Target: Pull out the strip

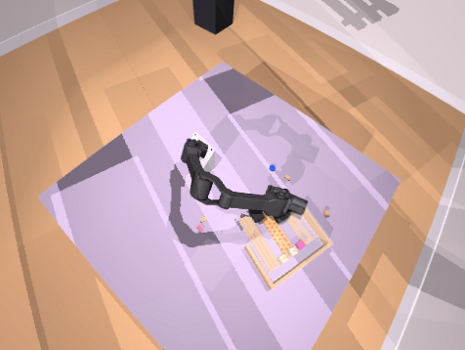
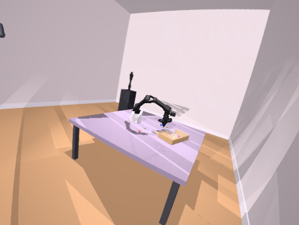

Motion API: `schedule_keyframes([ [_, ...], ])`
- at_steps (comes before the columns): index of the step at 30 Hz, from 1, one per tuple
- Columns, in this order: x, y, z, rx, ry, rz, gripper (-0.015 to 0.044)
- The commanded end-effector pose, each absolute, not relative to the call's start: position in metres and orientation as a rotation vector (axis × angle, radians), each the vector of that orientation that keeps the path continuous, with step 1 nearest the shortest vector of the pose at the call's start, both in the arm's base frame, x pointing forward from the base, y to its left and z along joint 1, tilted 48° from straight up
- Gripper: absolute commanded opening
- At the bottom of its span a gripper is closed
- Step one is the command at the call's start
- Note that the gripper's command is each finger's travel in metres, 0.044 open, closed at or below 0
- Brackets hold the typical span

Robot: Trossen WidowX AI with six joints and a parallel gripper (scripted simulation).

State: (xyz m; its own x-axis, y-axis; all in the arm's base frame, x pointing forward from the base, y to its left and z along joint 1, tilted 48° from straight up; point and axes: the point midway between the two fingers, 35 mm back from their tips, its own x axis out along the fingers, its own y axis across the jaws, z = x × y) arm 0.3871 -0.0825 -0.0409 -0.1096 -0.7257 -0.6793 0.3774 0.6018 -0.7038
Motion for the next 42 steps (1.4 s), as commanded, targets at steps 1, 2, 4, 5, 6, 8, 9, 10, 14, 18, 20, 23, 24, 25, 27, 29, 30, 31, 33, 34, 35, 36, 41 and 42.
schedule_keyframes([
  [1, 0.384, -0.088, -0.047, -0.327, 1.4, -0.961, 0.0],
  [2, 0.384, -0.09, -0.048, -0.327, 1.4, -0.961, 0.0],
  [4, 0.384, -0.092, -0.051, -0.327, 1.4, -0.961, 0.0],
  [5, 0.384, -0.093, -0.052, -0.327, 1.4, -0.961, 0.0],
  [6, 0.384, -0.094, -0.053, -0.327, 1.4, -0.961, 0.0],
  [8, 0.384, -0.097, -0.055, -0.327, 1.399, -0.961, 0.0],
  [9, 0.383, -0.098, -0.056, -0.328, 1.399, -0.961, 0.0],
  [10, 0.383, -0.099, -0.057, -0.328, 1.399, -0.961, 0.0],
  [14, 0.383, -0.104, -0.062, -0.328, 1.399, -0.962, 0.0],
  [18, 0.382, -0.109, -0.066, -0.328, 1.399, -0.962, 0.0],
  [20, 0.382, -0.111, -0.068, -0.329, 1.399, -0.962, 0.0],
  [23, 0.381, -0.115, -0.071, -0.329, 1.399, -0.963, 0.0],
  [24, 0.381, -0.116, -0.073, -0.329, 1.399, -0.963, 0.0],
  [25, 0.381, -0.117, -0.074, -0.329, 1.399, -0.963, 0.0],
  [27, 0.381, -0.12, -0.076, -0.33, 1.399, -0.964, 0.0],
  [29, 0.38, -0.122, -0.078, -0.33, 1.399, -0.964, 0.0],
  [30, 0.38, -0.123, -0.079, -0.33, 1.399, -0.964, 0.0],
  [31, 0.38, -0.124, -0.079, -0.33, 1.399, -0.965, 0.0],
  [33, 0.38, -0.124, -0.079, -0.331, 1.399, -0.965, 0.0],
  [34, 0.38, -0.124, -0.079, -0.331, 1.399, -0.965, 0.0],
  [35, 0.38, -0.124, -0.079, -0.331, 1.399, -0.965, 0.0],
  [36, 0.38, -0.124, -0.079, -0.331, 1.399, -0.965, 0.0],
  [41, 0.38, -0.124, -0.079, -0.331, 1.399, -0.965, 0.0],
  [42, 0.38, -0.124, -0.079, -0.331, 1.399, -0.965, 0.0],
])
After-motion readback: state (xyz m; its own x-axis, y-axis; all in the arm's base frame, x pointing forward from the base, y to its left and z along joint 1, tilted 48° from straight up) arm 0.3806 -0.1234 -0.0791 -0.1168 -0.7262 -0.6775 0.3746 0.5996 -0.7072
